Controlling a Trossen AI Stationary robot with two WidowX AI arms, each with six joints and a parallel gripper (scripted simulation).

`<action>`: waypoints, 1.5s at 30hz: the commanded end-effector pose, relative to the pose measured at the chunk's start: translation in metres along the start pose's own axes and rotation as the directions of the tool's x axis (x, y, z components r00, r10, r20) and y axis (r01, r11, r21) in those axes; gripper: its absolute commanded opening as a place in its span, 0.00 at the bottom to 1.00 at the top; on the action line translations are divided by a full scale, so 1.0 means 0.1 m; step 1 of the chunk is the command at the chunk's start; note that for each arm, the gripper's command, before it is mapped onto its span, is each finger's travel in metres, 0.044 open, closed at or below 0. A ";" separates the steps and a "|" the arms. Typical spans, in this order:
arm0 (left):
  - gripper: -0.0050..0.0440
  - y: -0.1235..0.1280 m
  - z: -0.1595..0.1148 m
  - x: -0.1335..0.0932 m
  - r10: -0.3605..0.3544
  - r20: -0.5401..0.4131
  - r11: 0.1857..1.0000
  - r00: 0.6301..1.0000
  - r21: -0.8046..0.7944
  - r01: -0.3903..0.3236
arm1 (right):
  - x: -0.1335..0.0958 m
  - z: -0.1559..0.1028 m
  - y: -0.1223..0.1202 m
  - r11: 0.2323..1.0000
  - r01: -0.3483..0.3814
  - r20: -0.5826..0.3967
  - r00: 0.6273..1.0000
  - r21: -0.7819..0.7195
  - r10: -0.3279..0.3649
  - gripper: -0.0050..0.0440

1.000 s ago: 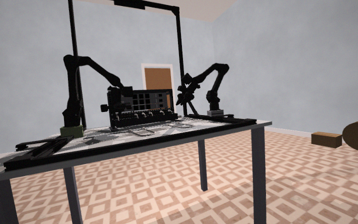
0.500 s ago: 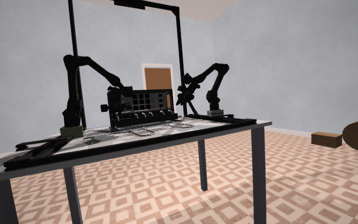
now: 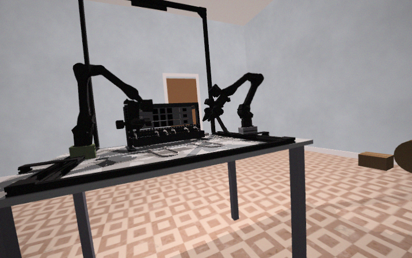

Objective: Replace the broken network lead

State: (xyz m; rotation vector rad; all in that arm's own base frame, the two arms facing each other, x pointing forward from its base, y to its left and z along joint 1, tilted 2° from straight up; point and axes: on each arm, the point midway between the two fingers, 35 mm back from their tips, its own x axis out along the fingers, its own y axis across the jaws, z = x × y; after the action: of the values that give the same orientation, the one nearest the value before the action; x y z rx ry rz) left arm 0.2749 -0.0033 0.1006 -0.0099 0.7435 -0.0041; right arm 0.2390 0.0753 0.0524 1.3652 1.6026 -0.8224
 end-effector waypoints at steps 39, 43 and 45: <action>1.00 0.00 0.00 0.00 0.000 0.000 1.000 1.000 0.000 0.000 | 0.00 0.00 0.00 0.993 0.031 -0.190 0.980 -0.113 -0.052 0.21; 1.00 0.00 0.00 0.00 0.000 0.000 1.000 1.000 0.000 0.000 | 0.00 0.00 0.00 0.993 0.031 -0.190 0.980 -0.113 -0.052 0.21; 1.00 0.00 0.00 0.00 0.000 0.000 1.000 1.000 0.000 0.000 | 0.00 0.00 0.00 0.993 0.031 -0.190 0.980 -0.113 -0.052 0.21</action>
State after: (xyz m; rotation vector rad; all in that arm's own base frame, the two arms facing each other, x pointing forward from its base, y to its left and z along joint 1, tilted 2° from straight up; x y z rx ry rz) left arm 0.2749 -0.0033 0.1006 -0.0099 0.7434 -0.0041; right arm 0.2417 0.0691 0.0519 1.3768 1.7868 -0.6467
